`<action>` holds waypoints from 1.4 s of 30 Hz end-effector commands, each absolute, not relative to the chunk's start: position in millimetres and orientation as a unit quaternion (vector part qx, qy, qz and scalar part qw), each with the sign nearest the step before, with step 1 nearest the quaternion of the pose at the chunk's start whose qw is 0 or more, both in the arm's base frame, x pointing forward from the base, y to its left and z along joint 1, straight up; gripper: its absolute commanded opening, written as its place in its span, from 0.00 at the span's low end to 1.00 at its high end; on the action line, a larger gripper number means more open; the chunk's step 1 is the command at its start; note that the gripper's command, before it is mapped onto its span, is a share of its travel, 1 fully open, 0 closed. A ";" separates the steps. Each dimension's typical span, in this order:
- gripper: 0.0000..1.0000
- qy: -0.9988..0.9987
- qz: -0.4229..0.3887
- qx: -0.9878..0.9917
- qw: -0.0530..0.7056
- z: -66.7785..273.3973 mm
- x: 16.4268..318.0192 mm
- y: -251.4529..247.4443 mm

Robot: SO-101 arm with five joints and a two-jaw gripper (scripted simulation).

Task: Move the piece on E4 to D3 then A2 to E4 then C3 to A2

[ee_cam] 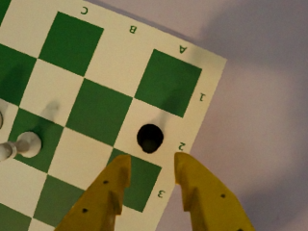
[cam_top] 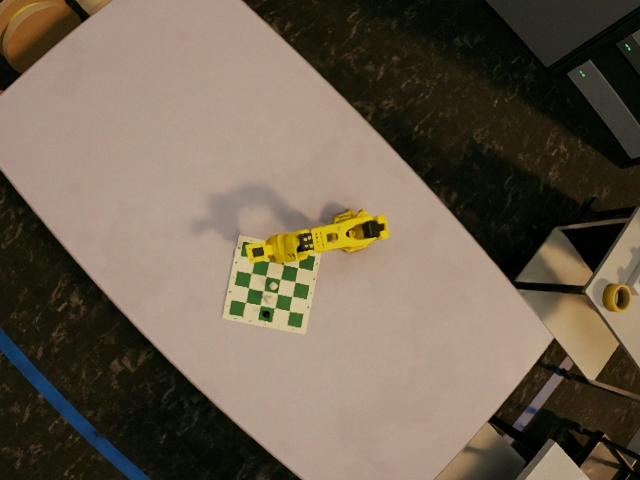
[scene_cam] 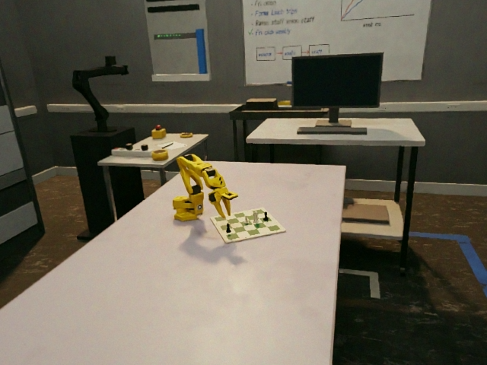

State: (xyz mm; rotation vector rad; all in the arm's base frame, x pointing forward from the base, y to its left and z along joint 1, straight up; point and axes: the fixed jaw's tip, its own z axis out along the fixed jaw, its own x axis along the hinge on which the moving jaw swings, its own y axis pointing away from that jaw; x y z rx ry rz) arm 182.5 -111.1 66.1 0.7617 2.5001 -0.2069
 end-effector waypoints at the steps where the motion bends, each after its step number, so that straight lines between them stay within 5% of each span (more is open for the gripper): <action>1: 0.09 0.921 -0.079 0.280 0.258 66.6 182.0 -112.9; 42: 0.09 0.921 -0.079 0.280 0.258 23.4 182.7 -113.4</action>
